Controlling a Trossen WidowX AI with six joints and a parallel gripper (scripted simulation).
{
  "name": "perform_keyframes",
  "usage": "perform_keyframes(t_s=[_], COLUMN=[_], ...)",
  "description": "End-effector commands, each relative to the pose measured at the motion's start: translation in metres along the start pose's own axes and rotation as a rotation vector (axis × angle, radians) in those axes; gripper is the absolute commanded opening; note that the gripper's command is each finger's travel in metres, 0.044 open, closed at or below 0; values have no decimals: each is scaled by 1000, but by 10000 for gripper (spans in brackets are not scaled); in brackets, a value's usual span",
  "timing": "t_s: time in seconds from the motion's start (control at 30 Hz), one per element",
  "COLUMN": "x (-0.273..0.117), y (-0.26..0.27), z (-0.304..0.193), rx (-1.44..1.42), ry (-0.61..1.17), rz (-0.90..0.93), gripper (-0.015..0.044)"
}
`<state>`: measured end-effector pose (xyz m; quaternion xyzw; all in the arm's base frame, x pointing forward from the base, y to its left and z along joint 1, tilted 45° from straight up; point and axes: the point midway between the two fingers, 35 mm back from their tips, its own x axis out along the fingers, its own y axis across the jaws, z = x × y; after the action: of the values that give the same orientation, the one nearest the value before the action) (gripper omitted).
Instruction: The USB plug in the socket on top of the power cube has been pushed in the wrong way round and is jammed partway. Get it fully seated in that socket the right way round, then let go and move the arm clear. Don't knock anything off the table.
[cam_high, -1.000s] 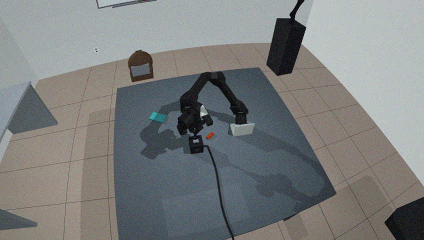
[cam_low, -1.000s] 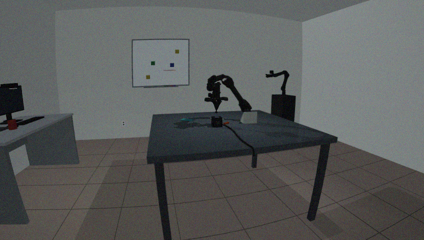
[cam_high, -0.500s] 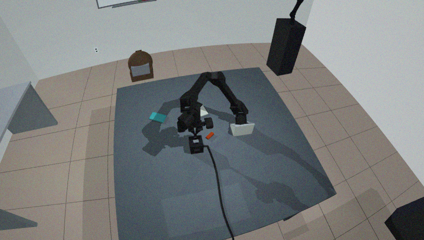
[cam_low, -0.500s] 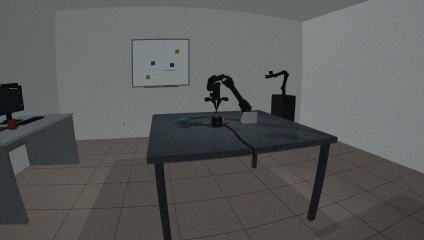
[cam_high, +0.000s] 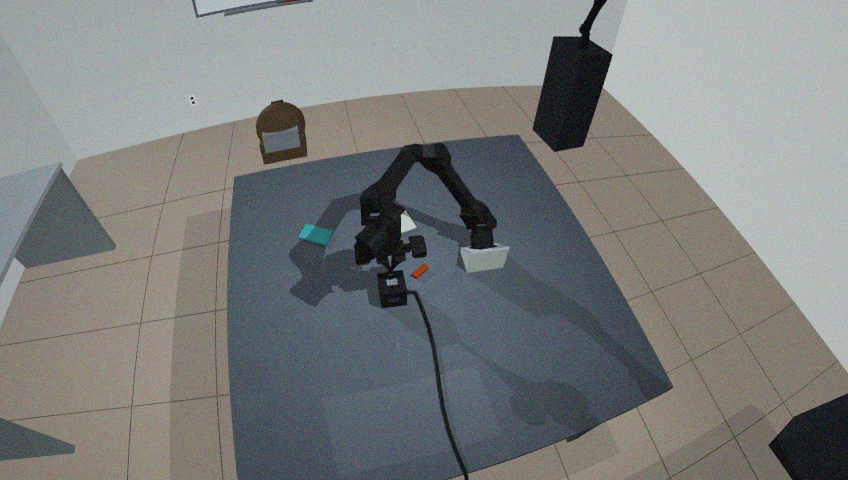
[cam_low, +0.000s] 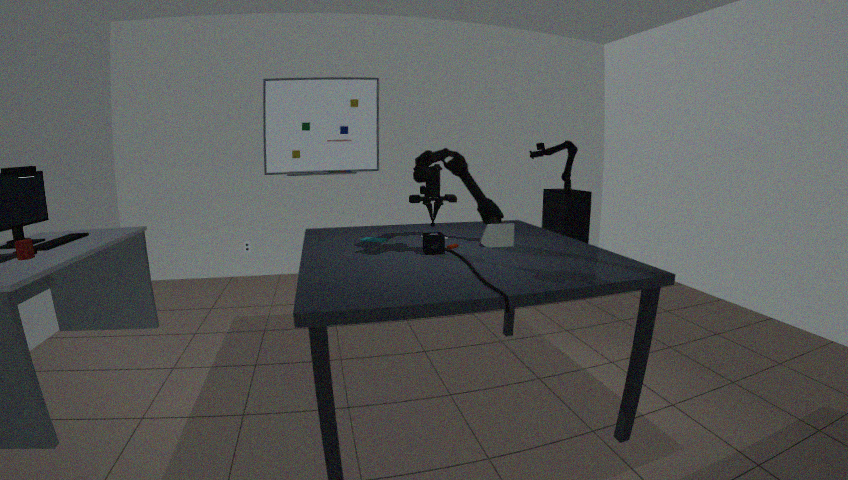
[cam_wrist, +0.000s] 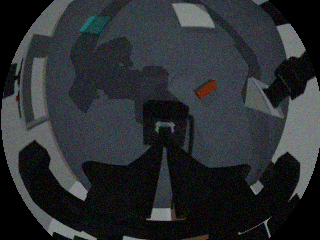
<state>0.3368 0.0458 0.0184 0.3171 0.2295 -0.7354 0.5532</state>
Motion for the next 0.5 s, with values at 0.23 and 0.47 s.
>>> perform_keyframes(t_s=[0.23, 0.47], x=[1, 2], y=[0, 0], z=[-1, -1], rx=[-2, -3], ry=[11, 16], rz=[0, 0], gripper=[0, 0])
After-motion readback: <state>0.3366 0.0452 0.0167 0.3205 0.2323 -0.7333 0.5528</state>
